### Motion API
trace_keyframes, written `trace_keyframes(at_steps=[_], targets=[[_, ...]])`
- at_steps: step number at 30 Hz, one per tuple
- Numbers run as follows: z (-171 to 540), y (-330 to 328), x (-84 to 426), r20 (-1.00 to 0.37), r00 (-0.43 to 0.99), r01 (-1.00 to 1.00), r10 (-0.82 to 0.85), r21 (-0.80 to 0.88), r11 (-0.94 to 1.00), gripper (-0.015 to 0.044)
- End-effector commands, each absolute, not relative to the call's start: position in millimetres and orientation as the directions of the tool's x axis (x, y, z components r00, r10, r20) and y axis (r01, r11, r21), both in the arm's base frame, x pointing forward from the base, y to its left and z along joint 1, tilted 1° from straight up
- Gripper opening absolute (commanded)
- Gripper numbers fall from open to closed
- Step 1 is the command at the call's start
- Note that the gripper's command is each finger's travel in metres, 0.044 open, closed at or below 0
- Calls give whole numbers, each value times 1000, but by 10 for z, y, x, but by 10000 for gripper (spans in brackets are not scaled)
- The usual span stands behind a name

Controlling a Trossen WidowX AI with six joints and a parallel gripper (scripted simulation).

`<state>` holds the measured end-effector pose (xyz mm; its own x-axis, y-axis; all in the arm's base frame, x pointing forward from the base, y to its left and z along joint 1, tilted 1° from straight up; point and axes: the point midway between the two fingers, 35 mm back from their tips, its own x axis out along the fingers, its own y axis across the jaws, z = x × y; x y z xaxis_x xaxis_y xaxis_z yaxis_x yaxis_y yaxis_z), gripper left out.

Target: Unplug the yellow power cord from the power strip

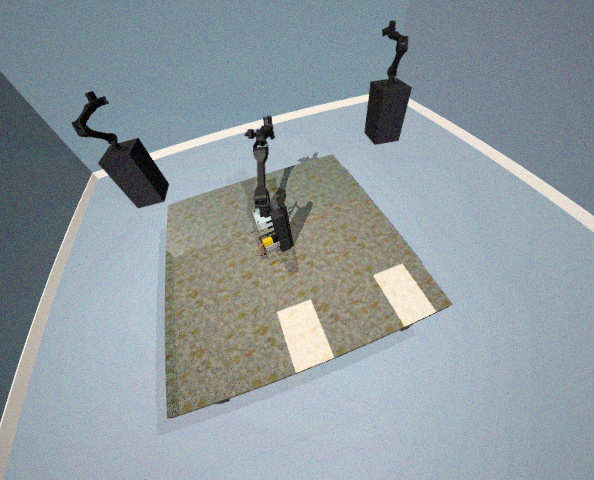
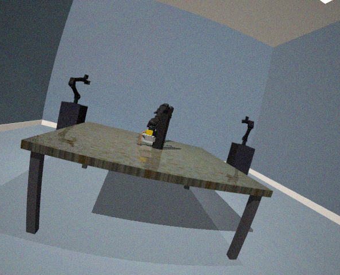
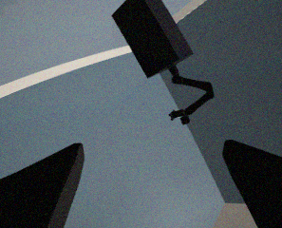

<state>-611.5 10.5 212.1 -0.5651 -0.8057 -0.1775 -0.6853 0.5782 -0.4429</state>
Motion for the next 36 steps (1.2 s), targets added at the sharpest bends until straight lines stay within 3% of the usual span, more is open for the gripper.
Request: trace_keyframes(at_steps=[1, 9, 16, 24, 30, 36], targets=[[2120, 137, -6114, -179, -570, -677, -802, -450, 582, 374], [2079, 1392, -5897, -238, -748, -316, -619, -693, 648, 164], [2033, 2613, -5373, -304, -870, 74, -387, -858, 508, 160], [1913, 3803, -4473, -386, -917, 373, -102, -919, 127, 160], [1819, 4474, -3629, -450, -888, 420, 94, -878, -232, 160], [1731, 4951, -2654, -517, -812, 295, 272, -765, -573, 160]])
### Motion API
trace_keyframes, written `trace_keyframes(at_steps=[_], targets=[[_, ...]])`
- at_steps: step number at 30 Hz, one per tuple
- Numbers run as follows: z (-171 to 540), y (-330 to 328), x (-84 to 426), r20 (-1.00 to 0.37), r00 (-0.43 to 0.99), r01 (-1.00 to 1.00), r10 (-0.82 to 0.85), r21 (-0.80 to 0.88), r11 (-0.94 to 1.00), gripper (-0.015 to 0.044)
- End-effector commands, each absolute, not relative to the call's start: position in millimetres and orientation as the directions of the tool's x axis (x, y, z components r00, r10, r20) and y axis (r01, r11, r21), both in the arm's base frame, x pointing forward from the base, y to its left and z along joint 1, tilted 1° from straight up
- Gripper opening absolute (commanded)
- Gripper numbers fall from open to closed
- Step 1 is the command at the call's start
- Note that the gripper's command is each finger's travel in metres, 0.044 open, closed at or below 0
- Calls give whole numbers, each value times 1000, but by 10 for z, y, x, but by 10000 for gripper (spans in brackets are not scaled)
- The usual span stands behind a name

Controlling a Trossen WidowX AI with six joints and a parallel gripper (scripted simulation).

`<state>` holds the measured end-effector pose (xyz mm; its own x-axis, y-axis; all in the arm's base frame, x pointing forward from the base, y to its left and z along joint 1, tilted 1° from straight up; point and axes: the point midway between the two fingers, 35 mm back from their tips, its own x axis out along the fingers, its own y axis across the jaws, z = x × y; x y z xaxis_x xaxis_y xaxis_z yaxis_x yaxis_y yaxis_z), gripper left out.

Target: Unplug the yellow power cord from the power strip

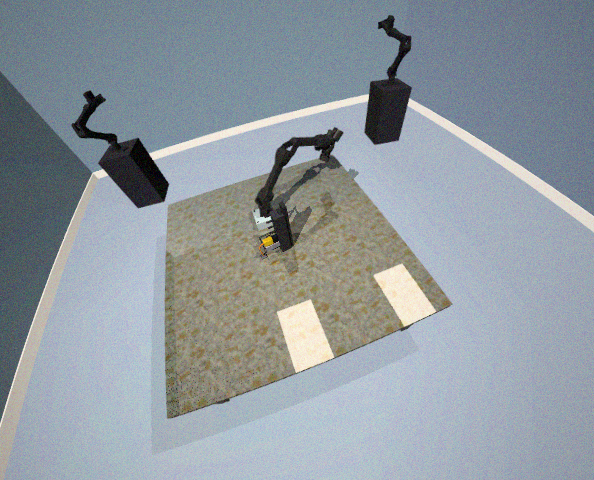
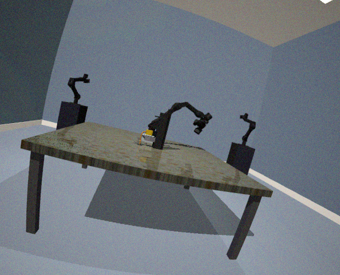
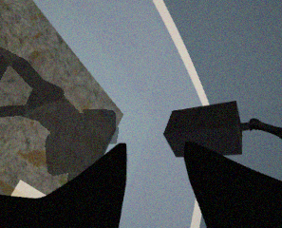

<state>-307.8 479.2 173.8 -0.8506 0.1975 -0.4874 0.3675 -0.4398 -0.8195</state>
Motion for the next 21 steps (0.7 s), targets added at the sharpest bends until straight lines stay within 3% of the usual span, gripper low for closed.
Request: trace_keyframes(at_steps=[1, 6, 11, 21], targets=[[1716, 5009, -2484, -528, -795, 259, 298, -740, -621, 160], [1645, 5203, -1622, -583, -699, 25, 414, -599, -800, 160], [1573, 5240, -764, -637, -586, -261, 501, -437, -861, 160], [1475, 4949, 717, -725, -355, -759, 590, -145, -635, 160]])
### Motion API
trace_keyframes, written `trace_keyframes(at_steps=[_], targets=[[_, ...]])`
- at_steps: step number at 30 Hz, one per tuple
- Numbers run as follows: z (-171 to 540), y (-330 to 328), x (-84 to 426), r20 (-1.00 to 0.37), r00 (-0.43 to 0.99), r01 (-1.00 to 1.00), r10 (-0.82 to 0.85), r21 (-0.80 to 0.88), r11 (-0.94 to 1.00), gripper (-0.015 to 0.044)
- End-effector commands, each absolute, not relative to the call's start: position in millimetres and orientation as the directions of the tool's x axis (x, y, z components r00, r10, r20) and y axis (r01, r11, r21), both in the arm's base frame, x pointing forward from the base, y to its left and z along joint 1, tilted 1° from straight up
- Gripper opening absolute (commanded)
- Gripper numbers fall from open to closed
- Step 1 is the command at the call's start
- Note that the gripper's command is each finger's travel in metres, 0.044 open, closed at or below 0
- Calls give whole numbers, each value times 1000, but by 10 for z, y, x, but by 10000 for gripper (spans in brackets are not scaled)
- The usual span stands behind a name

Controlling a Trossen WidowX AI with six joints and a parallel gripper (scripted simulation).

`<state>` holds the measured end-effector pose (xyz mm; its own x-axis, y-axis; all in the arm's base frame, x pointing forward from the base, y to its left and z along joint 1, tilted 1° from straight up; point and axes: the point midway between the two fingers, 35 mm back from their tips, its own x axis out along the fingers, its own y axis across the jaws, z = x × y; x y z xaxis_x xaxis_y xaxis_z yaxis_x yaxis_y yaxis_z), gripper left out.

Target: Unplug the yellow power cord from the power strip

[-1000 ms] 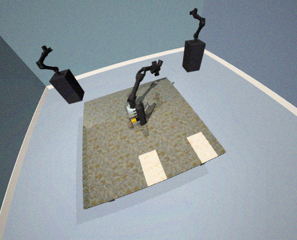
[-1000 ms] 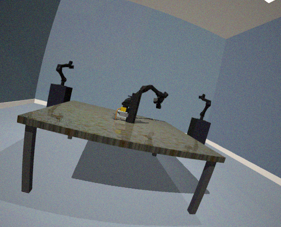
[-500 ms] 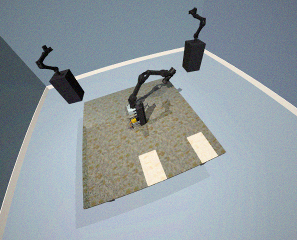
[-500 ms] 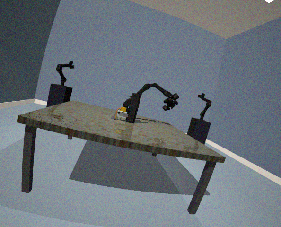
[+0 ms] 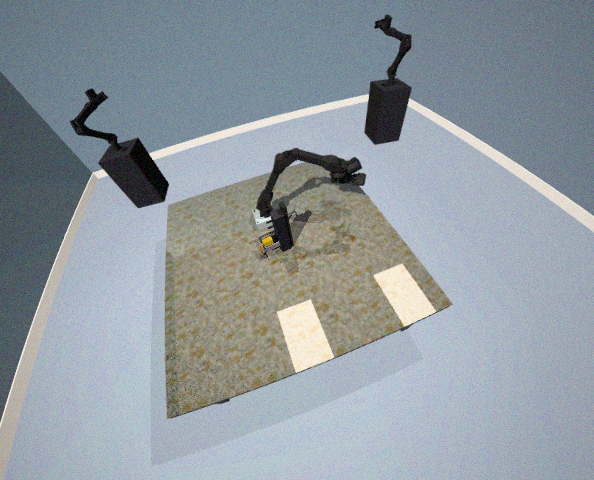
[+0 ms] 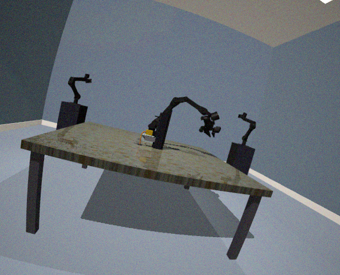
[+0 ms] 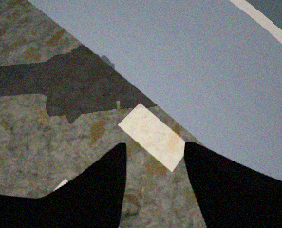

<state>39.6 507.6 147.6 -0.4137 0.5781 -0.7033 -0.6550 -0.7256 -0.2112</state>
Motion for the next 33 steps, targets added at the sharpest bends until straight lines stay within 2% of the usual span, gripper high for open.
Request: trace_keyframes(at_steps=[1, 10, 14, 17, 21, 26, 29, 33], targets=[[1467, 4899, 848, -733, -332, -796, 593, -120, -593, 160], [1398, 4303, 1900, -799, -138, -989, 586, 78, -126, 160], [1366, 3942, 2315, -827, -55, -981, 559, 150, 125, 160], [1330, 3522, 2685, -854, 20, -904, 519, 207, 375, 160], [1284, 2907, 3074, -888, 102, -701, 449, 256, 666, 160], [1228, 2065, 3389, -925, 175, -311, 339, 275, 910, 160], [1196, 1540, 3478, -944, 198, -33, 265, 264, 964, 160], [1155, 854, 3474, -965, 204, 337, 166, 229, 913, 160]])
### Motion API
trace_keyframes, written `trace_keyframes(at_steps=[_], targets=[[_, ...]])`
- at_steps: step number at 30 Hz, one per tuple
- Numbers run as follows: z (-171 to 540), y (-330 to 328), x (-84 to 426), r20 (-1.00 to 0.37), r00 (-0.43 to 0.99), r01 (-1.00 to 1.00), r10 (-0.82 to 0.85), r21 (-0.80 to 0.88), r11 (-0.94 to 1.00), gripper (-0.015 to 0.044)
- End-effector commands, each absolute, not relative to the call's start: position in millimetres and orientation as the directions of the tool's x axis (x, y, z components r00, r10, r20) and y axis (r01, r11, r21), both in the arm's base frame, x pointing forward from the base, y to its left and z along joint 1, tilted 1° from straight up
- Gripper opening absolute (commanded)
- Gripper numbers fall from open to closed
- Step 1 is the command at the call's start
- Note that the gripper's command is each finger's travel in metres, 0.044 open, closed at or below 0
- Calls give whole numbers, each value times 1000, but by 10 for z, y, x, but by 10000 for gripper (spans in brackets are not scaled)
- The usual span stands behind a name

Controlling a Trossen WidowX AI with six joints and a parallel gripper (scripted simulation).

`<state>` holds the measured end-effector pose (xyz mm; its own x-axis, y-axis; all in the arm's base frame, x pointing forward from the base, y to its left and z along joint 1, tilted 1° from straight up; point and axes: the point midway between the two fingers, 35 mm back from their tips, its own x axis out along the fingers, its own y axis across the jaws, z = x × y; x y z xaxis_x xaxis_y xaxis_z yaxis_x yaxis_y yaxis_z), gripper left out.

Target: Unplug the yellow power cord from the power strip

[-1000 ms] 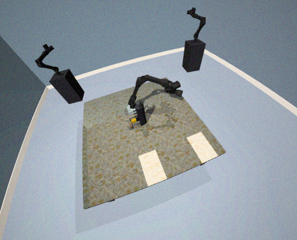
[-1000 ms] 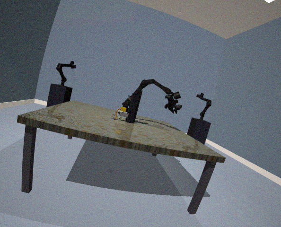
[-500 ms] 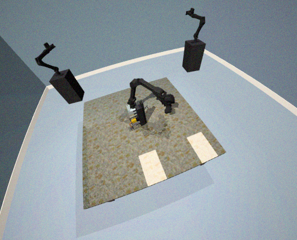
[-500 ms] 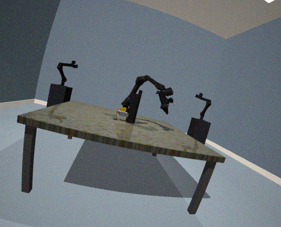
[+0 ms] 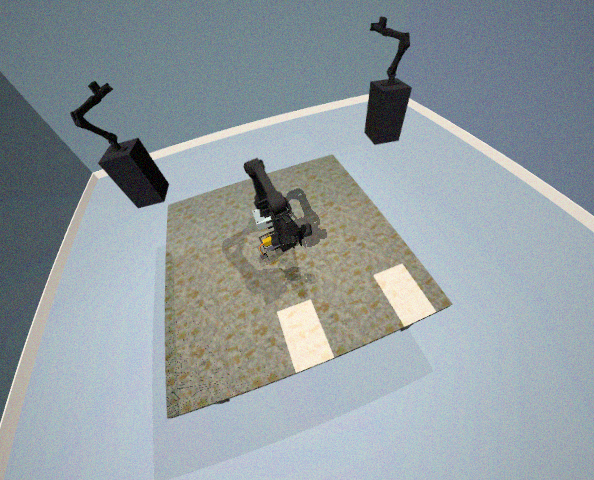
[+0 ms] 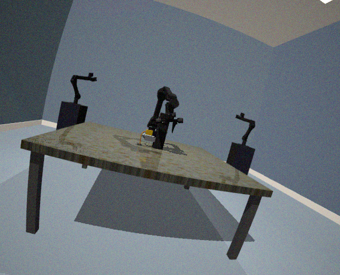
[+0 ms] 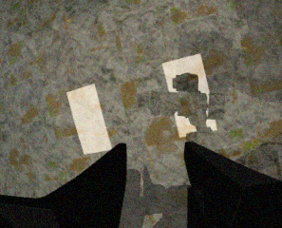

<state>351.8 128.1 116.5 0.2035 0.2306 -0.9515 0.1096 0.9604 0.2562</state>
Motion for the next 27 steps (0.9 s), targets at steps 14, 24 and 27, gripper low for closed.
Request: trace_keyframes(at_steps=[14, 24, 27], targets=[[963, -538, 2724, -1000, 5, 966, -17, 0, 258, 160], [963, -479, 2731, -1000, 5, 966, -16, 1, 258, 160], [962, -432, 2718, -1000, 5, 966, -16, 1, 258, 160]])
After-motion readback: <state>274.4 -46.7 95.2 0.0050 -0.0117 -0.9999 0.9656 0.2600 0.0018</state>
